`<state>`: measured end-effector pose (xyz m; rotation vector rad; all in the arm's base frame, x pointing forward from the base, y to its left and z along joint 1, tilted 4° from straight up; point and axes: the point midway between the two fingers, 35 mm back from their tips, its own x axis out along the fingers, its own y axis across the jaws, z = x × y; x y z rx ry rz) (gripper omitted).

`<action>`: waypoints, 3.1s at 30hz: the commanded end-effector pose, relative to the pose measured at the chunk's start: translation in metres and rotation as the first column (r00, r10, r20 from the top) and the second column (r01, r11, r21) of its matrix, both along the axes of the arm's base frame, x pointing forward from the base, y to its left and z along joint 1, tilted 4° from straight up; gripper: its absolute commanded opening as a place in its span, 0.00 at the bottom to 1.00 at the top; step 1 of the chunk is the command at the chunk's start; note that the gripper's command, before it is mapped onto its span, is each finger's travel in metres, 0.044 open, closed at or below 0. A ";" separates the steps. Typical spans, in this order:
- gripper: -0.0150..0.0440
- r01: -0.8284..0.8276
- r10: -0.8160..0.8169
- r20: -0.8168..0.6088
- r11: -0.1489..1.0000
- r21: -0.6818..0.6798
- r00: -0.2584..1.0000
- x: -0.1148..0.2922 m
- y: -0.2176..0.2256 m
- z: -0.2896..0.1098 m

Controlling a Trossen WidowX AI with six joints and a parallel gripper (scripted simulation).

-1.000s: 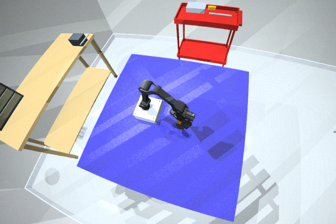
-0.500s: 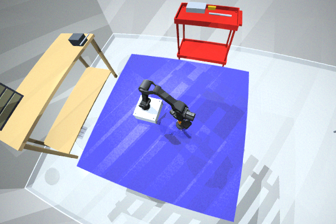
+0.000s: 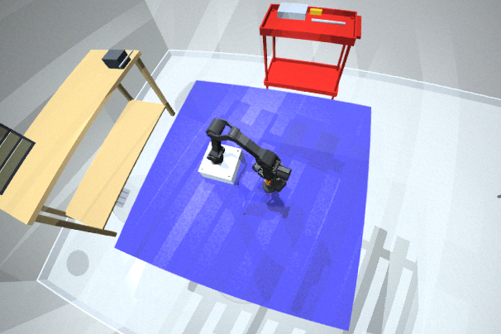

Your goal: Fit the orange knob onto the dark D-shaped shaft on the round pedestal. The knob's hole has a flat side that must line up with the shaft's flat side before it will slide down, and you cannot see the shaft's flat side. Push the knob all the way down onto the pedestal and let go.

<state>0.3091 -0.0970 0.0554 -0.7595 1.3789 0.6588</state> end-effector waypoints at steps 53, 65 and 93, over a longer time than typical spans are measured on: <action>0.25 -0.356 0.356 -0.015 0.934 -0.029 0.934 0.001 0.000 -0.003; 0.25 -0.356 0.356 -0.015 0.934 -0.029 0.934 0.001 0.000 -0.004; 0.25 -0.542 0.541 -0.028 0.839 -0.044 0.840 0.002 0.000 -0.003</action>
